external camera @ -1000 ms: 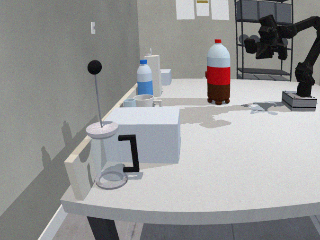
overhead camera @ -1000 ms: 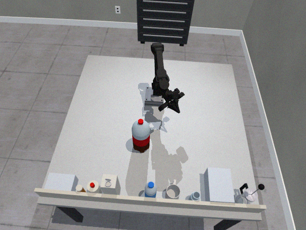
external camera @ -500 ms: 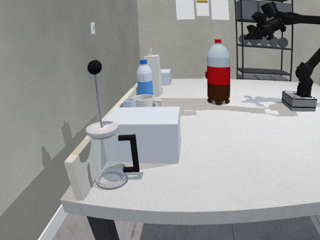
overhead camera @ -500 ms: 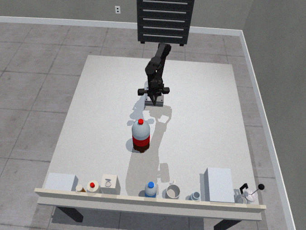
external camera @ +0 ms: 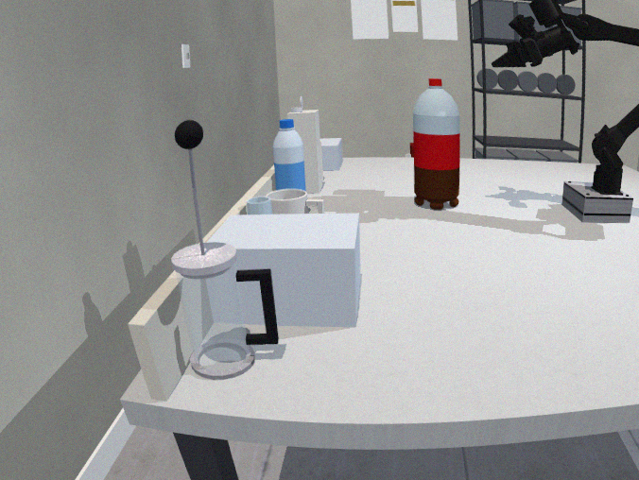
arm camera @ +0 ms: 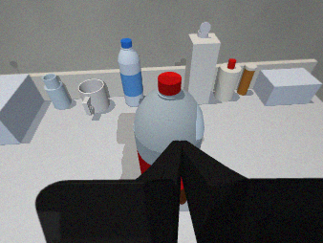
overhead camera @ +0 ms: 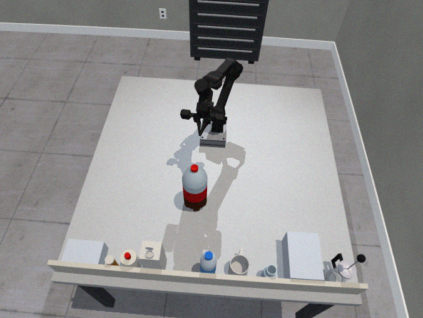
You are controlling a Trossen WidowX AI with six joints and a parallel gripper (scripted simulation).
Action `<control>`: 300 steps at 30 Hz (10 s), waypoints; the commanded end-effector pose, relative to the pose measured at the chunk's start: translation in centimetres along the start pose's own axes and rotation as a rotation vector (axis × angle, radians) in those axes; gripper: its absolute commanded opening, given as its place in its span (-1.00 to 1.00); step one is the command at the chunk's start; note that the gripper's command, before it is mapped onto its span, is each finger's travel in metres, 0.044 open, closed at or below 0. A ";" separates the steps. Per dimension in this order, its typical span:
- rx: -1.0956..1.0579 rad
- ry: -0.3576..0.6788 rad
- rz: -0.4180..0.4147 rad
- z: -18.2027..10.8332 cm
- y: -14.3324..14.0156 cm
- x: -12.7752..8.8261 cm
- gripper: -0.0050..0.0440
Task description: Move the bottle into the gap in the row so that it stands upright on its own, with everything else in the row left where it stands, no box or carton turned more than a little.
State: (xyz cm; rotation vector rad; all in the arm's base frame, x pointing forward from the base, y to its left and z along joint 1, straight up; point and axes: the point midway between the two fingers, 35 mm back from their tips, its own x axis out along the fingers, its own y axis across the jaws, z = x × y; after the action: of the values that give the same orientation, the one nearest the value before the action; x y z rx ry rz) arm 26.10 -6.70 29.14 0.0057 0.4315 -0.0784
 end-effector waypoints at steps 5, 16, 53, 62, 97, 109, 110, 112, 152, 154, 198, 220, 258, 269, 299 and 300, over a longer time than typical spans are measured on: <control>0.002 -0.006 0.000 -0.4 -0.1 0.4 -1.00; 0.001 -0.006 0.000 -1.8 -0.2 1.5 -1.00; 0.001 -0.007 0.000 -6.5 -0.4 4.2 -1.00; 0.001 -0.007 0.000 -7.6 -0.4 4.7 -1.00; 0.001 -0.006 0.000 -12.5 -0.1 6.2 -1.00; 0.000 -0.002 0.005 -14.0 0.0 6.6 -1.00; 0.001 0.002 0.006 -14.2 0.0 6.8 -1.00; 0.001 0.004 0.005 -14.4 0.0 7.0 -1.00; 0.002 0.004 0.006 -19.6 -0.1 9.8 -1.00; 0.002 0.004 0.006 -19.9 -0.1 9.9 -1.00; 0.001 -0.002 0.004 -22.5 -0.2 14.1 -1.00; 0.001 -0.001 0.004 -24.8 0.1 16.4 -1.00; 0.002 -0.011 0.001 -24.1 -0.4 18.0 -1.00; 0.001 -0.014 -0.001 -23.9 -0.5 18.3 -1.00; 0.004 -0.004 0.002 -23.4 -0.2 20.1 -1.00; 0.005 -0.004 0.002 -23.3 -0.2 20.3 -1.00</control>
State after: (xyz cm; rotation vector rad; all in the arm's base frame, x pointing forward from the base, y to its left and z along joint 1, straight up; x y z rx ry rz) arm 33.95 -7.88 -0.77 0.0104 0.4373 -0.0749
